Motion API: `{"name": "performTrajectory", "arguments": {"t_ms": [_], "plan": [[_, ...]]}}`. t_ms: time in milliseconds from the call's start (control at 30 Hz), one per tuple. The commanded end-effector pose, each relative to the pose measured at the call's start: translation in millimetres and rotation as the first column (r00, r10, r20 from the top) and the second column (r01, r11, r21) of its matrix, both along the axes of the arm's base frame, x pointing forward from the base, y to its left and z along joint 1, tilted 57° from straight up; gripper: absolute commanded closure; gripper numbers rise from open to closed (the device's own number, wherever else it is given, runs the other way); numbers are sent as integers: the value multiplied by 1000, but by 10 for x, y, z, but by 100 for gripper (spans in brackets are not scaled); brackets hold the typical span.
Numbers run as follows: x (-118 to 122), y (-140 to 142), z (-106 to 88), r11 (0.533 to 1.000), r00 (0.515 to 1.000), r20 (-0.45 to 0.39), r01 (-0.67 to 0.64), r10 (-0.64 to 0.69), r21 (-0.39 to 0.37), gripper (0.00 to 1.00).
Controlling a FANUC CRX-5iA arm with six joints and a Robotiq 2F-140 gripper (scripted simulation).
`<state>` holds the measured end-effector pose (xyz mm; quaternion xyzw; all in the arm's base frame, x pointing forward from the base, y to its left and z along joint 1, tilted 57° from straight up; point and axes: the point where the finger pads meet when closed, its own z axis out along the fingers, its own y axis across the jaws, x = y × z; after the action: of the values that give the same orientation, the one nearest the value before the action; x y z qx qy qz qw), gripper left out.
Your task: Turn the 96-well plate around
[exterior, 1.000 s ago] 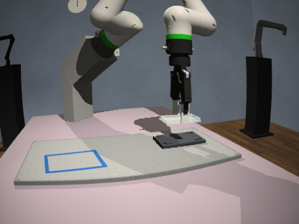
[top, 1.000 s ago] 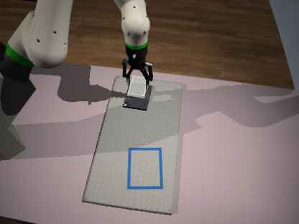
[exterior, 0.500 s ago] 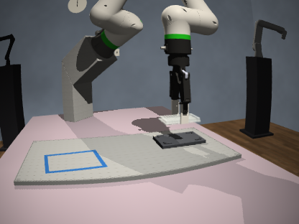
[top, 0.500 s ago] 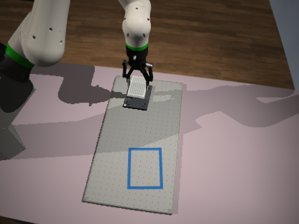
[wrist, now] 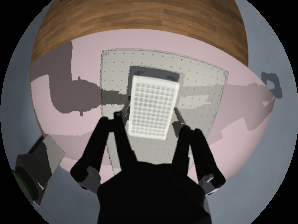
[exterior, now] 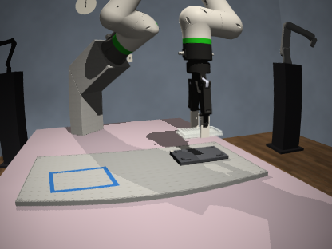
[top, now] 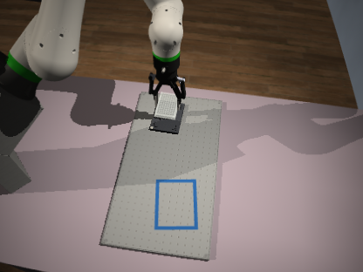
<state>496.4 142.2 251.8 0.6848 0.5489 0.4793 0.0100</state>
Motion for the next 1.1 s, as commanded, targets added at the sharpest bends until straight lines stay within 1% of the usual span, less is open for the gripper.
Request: {"name": "performTrajectory", "arguments": {"t_ms": [0,1067], "plan": [[22,15,-16,1000,1000,0,0,0,0,100],[335,254,-267,1000,1000,0,0,0,0,100]]}}
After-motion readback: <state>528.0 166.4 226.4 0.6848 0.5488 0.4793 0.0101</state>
